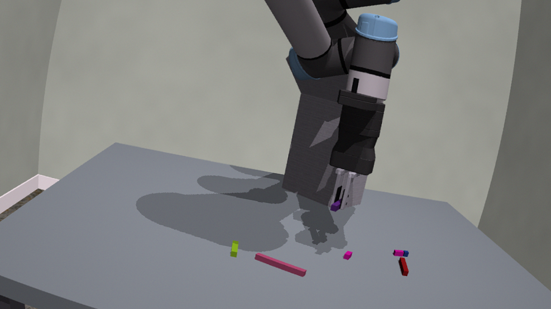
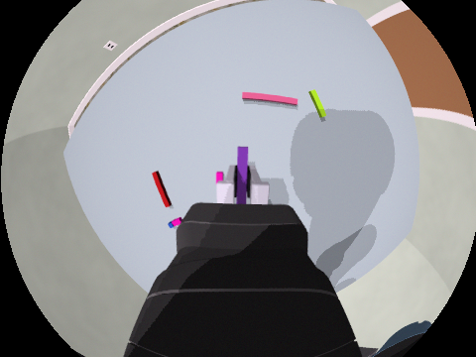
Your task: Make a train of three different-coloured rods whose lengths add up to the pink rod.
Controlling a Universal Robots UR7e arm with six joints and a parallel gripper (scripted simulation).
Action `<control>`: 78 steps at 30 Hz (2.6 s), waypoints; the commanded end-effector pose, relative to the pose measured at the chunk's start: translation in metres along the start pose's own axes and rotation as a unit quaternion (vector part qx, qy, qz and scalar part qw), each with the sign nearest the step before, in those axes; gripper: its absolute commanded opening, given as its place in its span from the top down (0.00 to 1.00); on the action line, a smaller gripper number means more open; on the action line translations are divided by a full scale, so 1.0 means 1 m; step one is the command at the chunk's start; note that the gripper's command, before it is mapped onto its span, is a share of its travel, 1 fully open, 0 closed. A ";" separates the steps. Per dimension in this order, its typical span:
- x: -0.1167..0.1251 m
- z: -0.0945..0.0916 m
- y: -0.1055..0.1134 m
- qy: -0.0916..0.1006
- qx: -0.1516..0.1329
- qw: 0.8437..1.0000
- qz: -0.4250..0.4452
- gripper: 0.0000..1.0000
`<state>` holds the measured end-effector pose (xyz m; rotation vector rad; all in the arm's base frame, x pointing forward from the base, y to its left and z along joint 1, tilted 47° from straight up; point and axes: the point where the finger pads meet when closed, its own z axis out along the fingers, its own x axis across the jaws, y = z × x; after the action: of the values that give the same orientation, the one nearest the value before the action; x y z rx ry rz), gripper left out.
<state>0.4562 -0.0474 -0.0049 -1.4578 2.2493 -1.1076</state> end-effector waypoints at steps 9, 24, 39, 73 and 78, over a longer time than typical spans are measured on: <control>-0.021 0.003 0.019 -0.001 -0.004 0.992 0.124 0.76; -0.052 0.004 0.054 0.001 -0.006 0.951 0.310 0.76; -0.078 0.001 0.088 0.000 -0.001 0.889 0.459 0.76; -0.085 0.002 0.101 0.000 0.002 0.861 0.508 0.76; -0.085 0.011 0.101 0.000 0.001 0.861 0.508 0.76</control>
<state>0.4291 0.0470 -0.0938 -0.1053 2.4356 -0.7079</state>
